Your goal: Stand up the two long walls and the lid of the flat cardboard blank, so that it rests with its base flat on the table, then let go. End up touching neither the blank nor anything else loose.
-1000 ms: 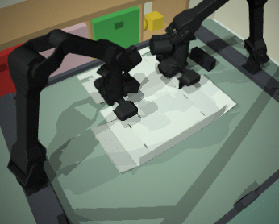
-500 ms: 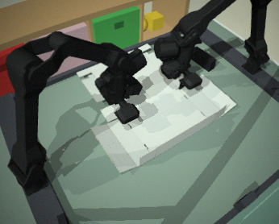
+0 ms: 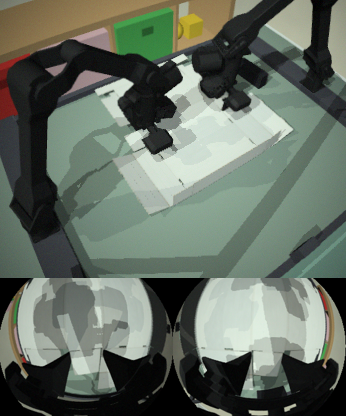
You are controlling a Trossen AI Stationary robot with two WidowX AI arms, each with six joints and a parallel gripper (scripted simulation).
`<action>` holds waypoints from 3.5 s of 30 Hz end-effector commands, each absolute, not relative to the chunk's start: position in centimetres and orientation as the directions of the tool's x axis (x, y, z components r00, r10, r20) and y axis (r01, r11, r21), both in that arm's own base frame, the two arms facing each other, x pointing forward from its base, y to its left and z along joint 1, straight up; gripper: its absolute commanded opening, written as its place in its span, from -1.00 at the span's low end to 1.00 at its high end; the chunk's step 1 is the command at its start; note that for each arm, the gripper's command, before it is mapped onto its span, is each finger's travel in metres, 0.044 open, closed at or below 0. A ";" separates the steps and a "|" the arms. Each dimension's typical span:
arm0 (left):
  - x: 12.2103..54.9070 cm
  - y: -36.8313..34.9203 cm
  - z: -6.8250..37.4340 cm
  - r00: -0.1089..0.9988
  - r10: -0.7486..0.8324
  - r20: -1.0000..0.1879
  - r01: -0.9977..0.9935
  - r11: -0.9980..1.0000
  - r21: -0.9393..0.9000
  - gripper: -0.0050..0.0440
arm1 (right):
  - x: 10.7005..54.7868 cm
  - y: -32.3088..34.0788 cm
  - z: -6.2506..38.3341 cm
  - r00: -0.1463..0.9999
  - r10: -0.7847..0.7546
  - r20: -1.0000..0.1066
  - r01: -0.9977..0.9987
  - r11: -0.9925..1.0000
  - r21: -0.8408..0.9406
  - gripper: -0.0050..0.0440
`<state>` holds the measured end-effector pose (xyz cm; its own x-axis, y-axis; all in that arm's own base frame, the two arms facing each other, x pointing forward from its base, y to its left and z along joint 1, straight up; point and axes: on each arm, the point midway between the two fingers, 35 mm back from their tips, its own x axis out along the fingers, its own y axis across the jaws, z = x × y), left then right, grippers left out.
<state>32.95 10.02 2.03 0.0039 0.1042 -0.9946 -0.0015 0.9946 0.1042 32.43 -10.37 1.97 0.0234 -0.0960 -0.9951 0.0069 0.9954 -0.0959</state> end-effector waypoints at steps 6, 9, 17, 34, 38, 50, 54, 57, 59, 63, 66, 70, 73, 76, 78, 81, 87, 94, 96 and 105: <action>33.3 9.1 1.6 0.012 0.216 -0.976 0.002 0.976 0.216 0.39 | 32.7 -9.4 1.5 0.034 -0.207 -0.978 0.007 0.978 -0.207 0.36; 33.3 9.1 1.6 0.012 0.216 -0.976 0.002 0.976 0.216 0.39 | 32.7 -9.4 1.6 0.034 -0.207 -0.978 0.007 0.978 -0.207 0.36; 33.4 9.1 1.8 0.013 0.214 -0.977 0.002 0.977 0.214 0.39 | 32.7 -9.4 1.6 0.033 -0.209 -0.977 0.005 0.978 -0.209 0.36; 33.4 7.8 1.8 0.012 0.283 -0.959 0.000 0.959 0.283 0.39 | 32.6 -8.0 1.7 0.031 -0.281 -0.959 0.006 0.960 -0.281 0.36; 33.3 7.3 1.9 0.012 0.282 -0.959 0.000 0.959 0.282 0.39 | 32.7 -7.5 1.7 0.031 -0.281 -0.959 0.006 0.960 -0.281 0.36; 33.3 6.8 1.9 0.007 0.321 -0.947 -0.003 0.947 0.321 0.39 | 32.7 -7.1 1.7 0.031 -0.325 -0.945 0.012 0.946 -0.324 0.36; 33.3 6.2 1.9 0.007 0.391 -0.920 -0.003 0.920 0.391 0.39 | 32.7 -6.5 1.6 0.032 -0.395 -0.918 0.014 0.919 -0.394 0.36; 33.2 5.7 1.9 0.008 0.396 -0.918 -0.003 0.918 0.396 0.39 | 32.7 -6.0 1.6 0.032 -0.399 -0.916 0.015 0.917 -0.399 0.36; 33.2 5.4 1.9 0.008 0.396 -0.918 -0.003 0.918 0.396 0.39 | 32.8 -5.6 1.7 0.032 -0.399 -0.916 0.015 0.917 -0.399 0.36; 33.2 4.8 2.0 0.008 0.396 -0.918 -0.003 0.918 0.396 0.39 | 32.8 -5.0 1.7 0.032 -0.399 -0.916 0.015 0.917 -0.399 0.36; 33.2 4.6 2.0 0.008 0.394 -0.919 -0.006 0.919 0.394 0.39 | 32.8 -4.9 1.8 0.033 -0.400 -0.916 0.016 0.916 -0.400 0.36; 33.2 3.9 2.0 0.008 0.393 -0.919 -0.006 0.919 0.393 0.39 | 32.8 -4.2 1.8 0.033 -0.400 -0.916 0.016 0.917 -0.400 0.36; 33.3 3.4 2.1 0.008 0.393 -0.919 -0.006 0.920 0.393 0.39 | 32.7 -3.7 1.8 0.033 -0.400 -0.916 0.016 0.917 -0.399 0.36; 33.3 2.9 2.1 0.008 0.393 -0.920 -0.006 0.920 0.393 0.39 | 32.7 -3.2 1.9 0.033 -0.399 -0.916 0.016 0.917 -0.399 0.36; 33.3 2.6 2.1 0.008 0.393 -0.920 -0.006 0.920 0.392 0.39 | 32.7 -2.9 1.9 0.033 -0.399 -0.916 0.016 0.917 -0.399 0.36; 33.3 2.3 2.1 0.008 0.392 -0.920 -0.006 0.920 0.392 0.39 | 32.7 -2.5 1.9 0.033 -0.399 -0.916 0.016 0.917 -0.398 0.36; 33.3 1.4 2.1 0.007 0.391 -0.920 -0.008 0.920 0.391 0.39 | 32.7 -1.7 1.9 0.033 -0.399 -0.916 0.017 0.917 -0.399 0.36; 33.3 0.3 2.1 0.007 0.390 -0.921 -0.008 0.921 0.390 0.39 | 32.7 -0.5 1.9 0.033 -0.398 -0.917 0.017 0.917 -0.398 0.36; 33.3 -0.1 2.1 0.007 0.390 -0.921 -0.008 0.921 0.390 0.39 | 32.7 -0.2 1.9 0.033 -0.398 -0.917 0.017 0.917 -0.398 0.36; 33.3 -0.5 1.8 0.004 0.496 -0.868 -0.009 0.868 0.496 0.39 | 32.6 0.3 1.6 0.032 -0.505 -0.863 0.021 0.863 -0.504 0.36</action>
<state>32.92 0.44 2.79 0.0028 0.4510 -0.8925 -0.0099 0.8925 0.4510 32.38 -0.71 2.74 0.0400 -0.4636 -0.8851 0.0232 0.8860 -0.4630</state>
